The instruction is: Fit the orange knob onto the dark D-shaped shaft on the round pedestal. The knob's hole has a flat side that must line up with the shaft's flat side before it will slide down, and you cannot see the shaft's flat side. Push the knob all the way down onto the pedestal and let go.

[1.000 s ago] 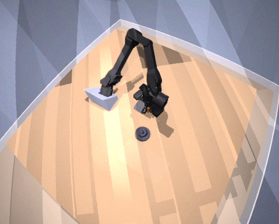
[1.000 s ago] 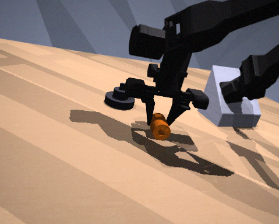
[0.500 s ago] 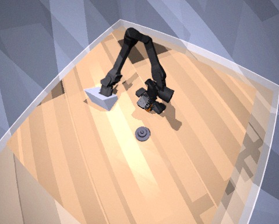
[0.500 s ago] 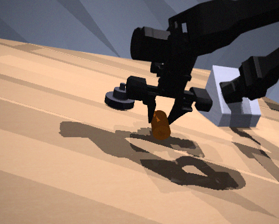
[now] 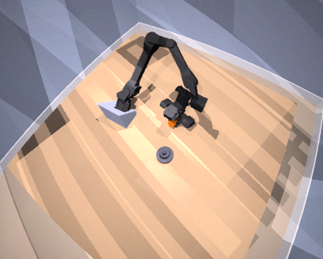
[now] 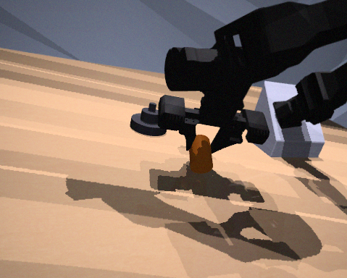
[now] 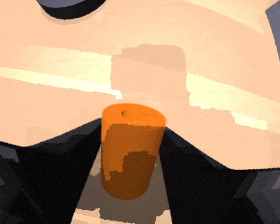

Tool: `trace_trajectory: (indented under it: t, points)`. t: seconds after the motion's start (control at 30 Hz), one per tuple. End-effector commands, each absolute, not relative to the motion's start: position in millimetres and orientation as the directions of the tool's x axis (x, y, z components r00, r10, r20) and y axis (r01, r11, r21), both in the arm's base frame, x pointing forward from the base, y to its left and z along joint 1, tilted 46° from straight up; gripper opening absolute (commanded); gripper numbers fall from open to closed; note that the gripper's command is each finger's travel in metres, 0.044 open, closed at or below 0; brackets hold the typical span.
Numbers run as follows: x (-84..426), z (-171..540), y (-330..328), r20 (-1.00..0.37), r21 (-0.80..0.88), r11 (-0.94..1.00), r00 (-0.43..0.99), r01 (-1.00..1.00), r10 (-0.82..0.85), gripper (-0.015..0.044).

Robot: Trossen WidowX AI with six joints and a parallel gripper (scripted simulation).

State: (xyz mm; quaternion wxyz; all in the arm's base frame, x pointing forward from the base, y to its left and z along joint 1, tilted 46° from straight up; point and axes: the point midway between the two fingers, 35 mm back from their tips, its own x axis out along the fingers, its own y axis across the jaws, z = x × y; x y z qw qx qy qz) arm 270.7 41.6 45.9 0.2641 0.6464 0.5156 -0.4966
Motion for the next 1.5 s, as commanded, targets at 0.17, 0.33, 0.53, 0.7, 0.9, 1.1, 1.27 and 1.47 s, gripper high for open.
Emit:
trace_trajectory:
  t: [0.17,0.33,0.53,0.7,0.9,1.1,1.27,1.47]
  points:
    - [273.8,55.0,46.0,-0.957,-0.168,-0.327,-0.073,0.93,0.282,0.018]
    - [275.6,59.9,48.8,-0.974,-0.167,-0.327,-0.104,0.93,0.203,0.018]
    - [277.8,65.2,52.6,-0.984,-0.167,-0.326,-0.139,0.93,0.107,0.018]
    - [279.6,69.4,56.1,-0.985,-0.167,-0.326,-0.168,0.931,0.026,0.018]
    - [281.9,73.9,60.8,-0.977,-0.167,-0.325,-0.2,0.931,-0.072,0.018]
    - [284.3,77.8,65.9,-0.958,-0.167,-0.325,-0.231,0.931,-0.168,0.018]
    - [286.3,80.6,70.4,-0.935,-0.167,-0.324,-0.254,0.931,-0.248,0.018]
    - [287.9,83.3,73.9,-0.918,-0.167,-0.324,-0.267,0.931,-0.295,0.018]
